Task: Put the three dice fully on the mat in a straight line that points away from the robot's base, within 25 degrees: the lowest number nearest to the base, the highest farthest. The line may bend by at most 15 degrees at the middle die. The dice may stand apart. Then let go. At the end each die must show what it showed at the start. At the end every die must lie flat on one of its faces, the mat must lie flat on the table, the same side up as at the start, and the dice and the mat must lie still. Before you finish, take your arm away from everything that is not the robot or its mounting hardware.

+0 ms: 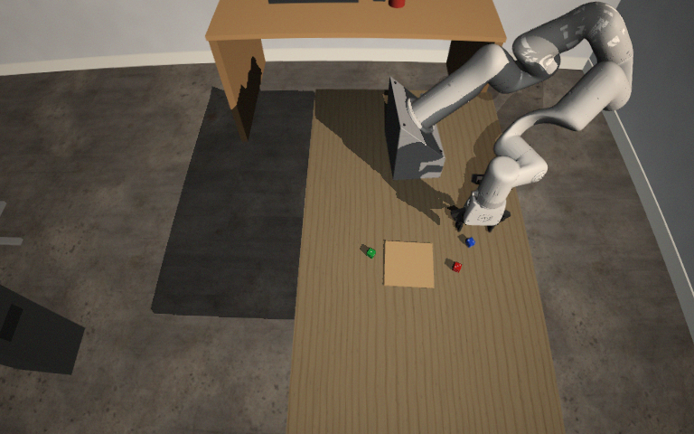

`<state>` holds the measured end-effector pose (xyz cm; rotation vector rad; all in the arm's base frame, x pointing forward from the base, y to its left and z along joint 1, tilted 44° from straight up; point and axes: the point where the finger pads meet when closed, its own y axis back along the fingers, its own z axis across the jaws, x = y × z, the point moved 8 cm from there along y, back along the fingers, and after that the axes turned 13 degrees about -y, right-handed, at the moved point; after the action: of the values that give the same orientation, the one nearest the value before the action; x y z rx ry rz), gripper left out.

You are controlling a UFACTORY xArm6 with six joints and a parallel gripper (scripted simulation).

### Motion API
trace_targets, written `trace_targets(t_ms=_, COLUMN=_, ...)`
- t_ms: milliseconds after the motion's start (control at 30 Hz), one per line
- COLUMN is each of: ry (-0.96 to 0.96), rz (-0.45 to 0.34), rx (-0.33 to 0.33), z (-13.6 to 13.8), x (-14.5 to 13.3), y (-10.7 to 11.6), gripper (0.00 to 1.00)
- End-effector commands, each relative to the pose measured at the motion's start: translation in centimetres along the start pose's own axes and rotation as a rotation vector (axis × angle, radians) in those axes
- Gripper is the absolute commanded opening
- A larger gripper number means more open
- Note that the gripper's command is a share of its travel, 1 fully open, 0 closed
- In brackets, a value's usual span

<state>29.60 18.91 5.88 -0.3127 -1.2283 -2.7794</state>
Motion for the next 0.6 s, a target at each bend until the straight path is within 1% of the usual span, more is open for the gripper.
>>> trace_targets(t_ms=0, ry=0.001, rz=-0.002, rx=0.000, z=0.0, x=-0.1, y=0.1, gripper=1.00)
trace_targets(t_ms=433, ry=0.001, rz=-0.002, rx=0.000, z=0.0, x=-0.1, y=0.1, gripper=1.00)
trace_targets(t_ms=567, ry=0.001, rz=-0.002, rx=0.000, z=0.0, x=-0.1, y=1.1, gripper=1.00)
